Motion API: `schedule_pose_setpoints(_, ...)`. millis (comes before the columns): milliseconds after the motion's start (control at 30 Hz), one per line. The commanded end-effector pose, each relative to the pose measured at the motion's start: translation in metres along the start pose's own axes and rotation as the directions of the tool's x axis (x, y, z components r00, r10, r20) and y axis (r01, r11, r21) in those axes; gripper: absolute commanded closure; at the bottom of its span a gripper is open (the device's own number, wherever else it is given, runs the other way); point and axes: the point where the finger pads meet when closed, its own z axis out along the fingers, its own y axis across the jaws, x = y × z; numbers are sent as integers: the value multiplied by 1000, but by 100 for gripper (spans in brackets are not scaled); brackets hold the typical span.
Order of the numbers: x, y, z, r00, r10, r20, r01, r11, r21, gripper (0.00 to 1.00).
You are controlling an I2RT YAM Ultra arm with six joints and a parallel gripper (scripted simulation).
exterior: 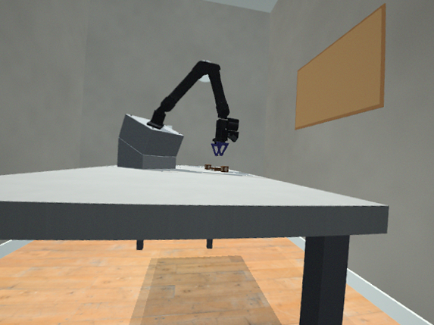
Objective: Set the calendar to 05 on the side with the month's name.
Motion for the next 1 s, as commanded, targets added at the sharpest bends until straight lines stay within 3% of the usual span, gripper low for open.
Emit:
schedule_pose_setpoints(0, -10, -7, -7, 986, 166, 27, -165, 986, -10, 0)
schedule_pose_setpoints(100, -11, -15, -7, 962, 272, 27, -272, 962, -13, 0)
schedule_pose_setpoints(333, -12, -38, -7, 838, 545, 25, -544, 839, -20, 0)
schedule_pose_setpoints(433, -12, -39, -7, 833, 552, 25, -552, 834, -20, 0)
schedule_pose_setpoints(467, -13, -46, -7, 777, 629, 25, -628, 778, -22, 0)
schedule_pose_setpoints(567, -13, -53, -7, 717, 696, 24, -696, 718, -24, 0)
schedule_pose_setpoints(600, -13, -57, -7, 673, 740, 24, -739, 673, -25, 0)
schedule_pose_setpoints(767, -12, -71, -7, 534, 845, 22, -845, 534, -29, 0)
schedule_pose_setpoints(800, -12, -75, -8, 486, 874, 22, -873, 487, -31, 0)
schedule_pose_setpoints(833, -12, -76, -8, 476, 879, 22, -879, 477, -31, 0)
schedule_pose_setpoints(900, -12, -84, -8, 386, 922, 21, -922, 387, -33, 0)
schedule_pose_setpoints(967, -12, -84, -8, 386, 922, 21, -922, 387, -33, 0)
